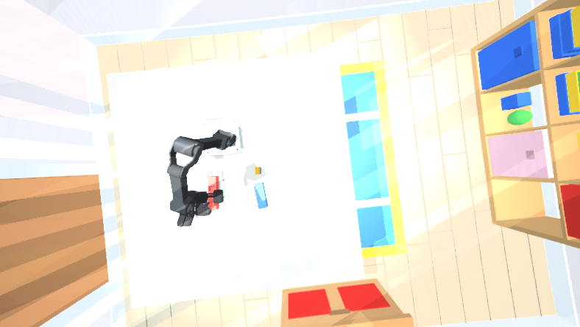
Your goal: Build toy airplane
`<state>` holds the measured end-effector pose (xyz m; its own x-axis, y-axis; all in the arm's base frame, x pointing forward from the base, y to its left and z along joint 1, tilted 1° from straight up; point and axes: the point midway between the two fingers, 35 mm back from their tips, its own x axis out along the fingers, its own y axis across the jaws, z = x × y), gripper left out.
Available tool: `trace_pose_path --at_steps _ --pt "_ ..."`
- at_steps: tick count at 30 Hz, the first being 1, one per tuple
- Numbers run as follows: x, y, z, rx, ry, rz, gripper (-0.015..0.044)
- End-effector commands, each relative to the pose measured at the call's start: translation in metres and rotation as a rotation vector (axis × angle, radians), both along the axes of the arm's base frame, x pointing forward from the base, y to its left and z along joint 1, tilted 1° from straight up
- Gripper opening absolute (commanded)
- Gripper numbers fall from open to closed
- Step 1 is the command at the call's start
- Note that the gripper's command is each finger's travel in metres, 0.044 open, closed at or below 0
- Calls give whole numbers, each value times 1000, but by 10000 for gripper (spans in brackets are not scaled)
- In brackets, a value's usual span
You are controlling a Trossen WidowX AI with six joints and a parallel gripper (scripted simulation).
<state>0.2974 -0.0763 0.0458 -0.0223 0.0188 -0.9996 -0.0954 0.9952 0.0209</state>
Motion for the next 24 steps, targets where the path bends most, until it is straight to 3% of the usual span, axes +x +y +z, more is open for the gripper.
trace_pose_path --at_steps 1,19,24 --pt "0 -1 65 -14 -35 4 440" --pt "7 1 65 -13 -38 177 440" --pt "24 65 64 -8 -41 177 440"
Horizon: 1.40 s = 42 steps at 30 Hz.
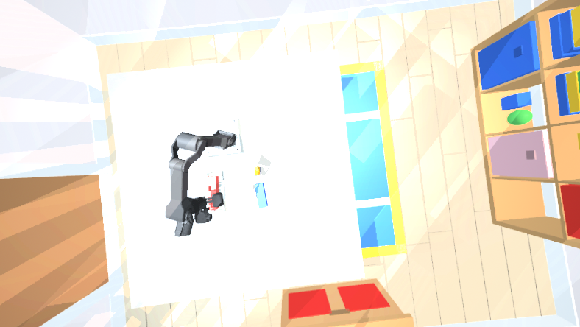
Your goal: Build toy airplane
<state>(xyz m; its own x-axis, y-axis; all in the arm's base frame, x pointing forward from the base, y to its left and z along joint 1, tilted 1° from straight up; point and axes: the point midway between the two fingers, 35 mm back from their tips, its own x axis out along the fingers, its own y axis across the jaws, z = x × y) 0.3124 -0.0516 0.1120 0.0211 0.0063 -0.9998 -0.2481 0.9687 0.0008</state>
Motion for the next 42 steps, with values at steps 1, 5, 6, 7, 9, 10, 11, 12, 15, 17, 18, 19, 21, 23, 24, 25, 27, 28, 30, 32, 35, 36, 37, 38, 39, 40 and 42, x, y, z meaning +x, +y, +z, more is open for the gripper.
trace_pose_path --at_steps 1,5,6,7,9,10,11,12,15,17,18,19,21,23,24,25,27,28,30,32,35,36,37,38,39,40,42 --pt "11 56 -2 5 5 23 440" --pt "12 121 -3 14 1 24 440" --pt "11 137 -3 17 -2 26 440" --pt "8 154 -4 20 -3 27 440" --pt "1 186 -4 25 -2 28 440" --pt "-4 202 -4 26 0 27 440" --pt "-10 217 -5 27 3 26 440" --pt "-16 229 -5 26 6 24 440" --pt "-21 238 -5 25 9 23 440" --pt "-21 238 -5 25 9 23 440" --pt "-21 238 -5 25 9 23 440" --pt "-21 238 -5 25 9 23 440" --pt "-20 239 -15 25 9 23 440" --pt "-20 240 -39 25 9 23 440" --pt "-20 240 -46 25 9 23 440" --pt "-20 240 -49 25 9 23 440" --pt "-20 240 -49 25 9 23 440" --pt "-20 240 -49 25 9 23 440" --pt "-20 240 -50 25 9 23 440" --pt "-20 240 -59 25 9 23 440" --pt "-20 240 -64 25 9 23 440" --pt "-20 240 -64 25 9 23 440" --pt "-20 240 -64 25 9 23 440" --pt "-20 240 -64 25 9 23 440" --pt "-20 240 -65 25 9 23 440" --pt "-20 240 -66 25 9 23 440" --pt "-20 240 -69 25 9 23 440"
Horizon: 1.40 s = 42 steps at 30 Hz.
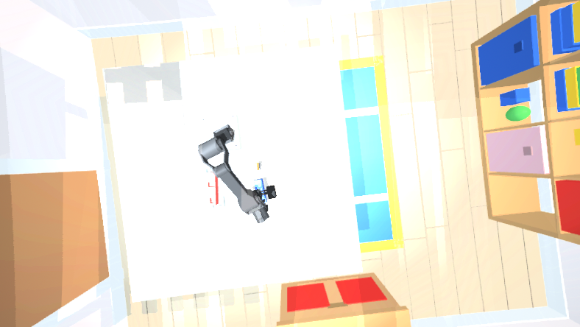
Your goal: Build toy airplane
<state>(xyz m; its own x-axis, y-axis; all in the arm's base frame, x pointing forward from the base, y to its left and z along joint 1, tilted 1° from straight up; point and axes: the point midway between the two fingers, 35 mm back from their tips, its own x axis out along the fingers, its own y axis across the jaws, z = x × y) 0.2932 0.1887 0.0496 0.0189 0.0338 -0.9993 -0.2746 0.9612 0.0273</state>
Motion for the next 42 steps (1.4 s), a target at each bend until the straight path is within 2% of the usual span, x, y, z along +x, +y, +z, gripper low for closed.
trace_pose_path --at_steps 1,24,33,41,42 --pt "-1 0 -9 -2 7 -4 440" --pt "-1 1 -43 -2 8 -4 440" --pt "-1 1 -43 -2 8 -4 204" --pt "-1 1 -43 -2 8 -4 150" --pt "-1 1 -43 -2 8 -4 124"
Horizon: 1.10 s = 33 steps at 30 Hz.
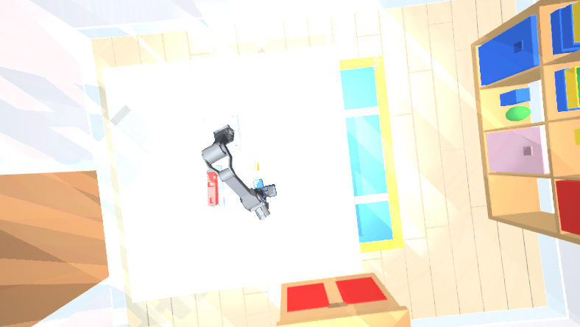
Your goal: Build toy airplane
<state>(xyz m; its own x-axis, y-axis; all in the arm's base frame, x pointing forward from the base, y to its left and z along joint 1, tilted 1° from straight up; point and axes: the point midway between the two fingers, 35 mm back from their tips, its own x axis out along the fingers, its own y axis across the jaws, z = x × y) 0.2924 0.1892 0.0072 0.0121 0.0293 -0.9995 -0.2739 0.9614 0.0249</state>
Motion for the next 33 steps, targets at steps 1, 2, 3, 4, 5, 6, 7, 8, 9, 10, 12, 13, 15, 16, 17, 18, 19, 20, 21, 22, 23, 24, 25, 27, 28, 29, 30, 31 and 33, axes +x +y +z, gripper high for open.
trace_pose_path --at_steps 1,2,3,4,5,6,7,8,9,10,12,13,15,16,17,18,19,20,21,22,23,24,25,27,28,29,30,31,33 --pt "0 1 0 3 0 -3 98" --pt "1 1 1 5 -4 0 72" --pt "1 3 3 9 -9 5 45" --pt "2 4 6 14 -16 11 19" --pt "3 5 9 18 -23 18 0" --pt "4 7 12 23 -29 24 0" --pt "4 8 15 27 -36 30 0" --pt "5 9 17 29 -39 32 0" --pt "5 9 19 29 -40 32 0" --pt "5 9 20 29 -39 31 0" --pt "6 9 25 28 -38 30 0" --pt "6 9 28 27 -36 29 0" --pt "6 8 34 26 -34 26 0" --pt "7 8 37 25 -33 25 0" --pt "7 8 40 24 -32 24 0" --pt "7 8 44 23 -31 23 0" --pt "7 8 47 22 -30 22 0" --pt "7 8 50 22 -29 21 0" --pt "7 7 53 21 -27 20 0" --pt "7 7 56 20 -26 19 0" --pt "7 7 59 19 -25 18 0" --pt "7 7 62 19 -24 17 0" --pt "7 6 65 18 -23 16 0" --pt "7 6 71 16 -21 14 0" --pt "6 5 75 16 -19 13 0" --pt "6 5 78 15 -18 12 0" --pt "6 5 81 14 -17 11 0" --pt "6 4 84 13 -16 10 0" --pt "5 3 90 12 -13 8 0"
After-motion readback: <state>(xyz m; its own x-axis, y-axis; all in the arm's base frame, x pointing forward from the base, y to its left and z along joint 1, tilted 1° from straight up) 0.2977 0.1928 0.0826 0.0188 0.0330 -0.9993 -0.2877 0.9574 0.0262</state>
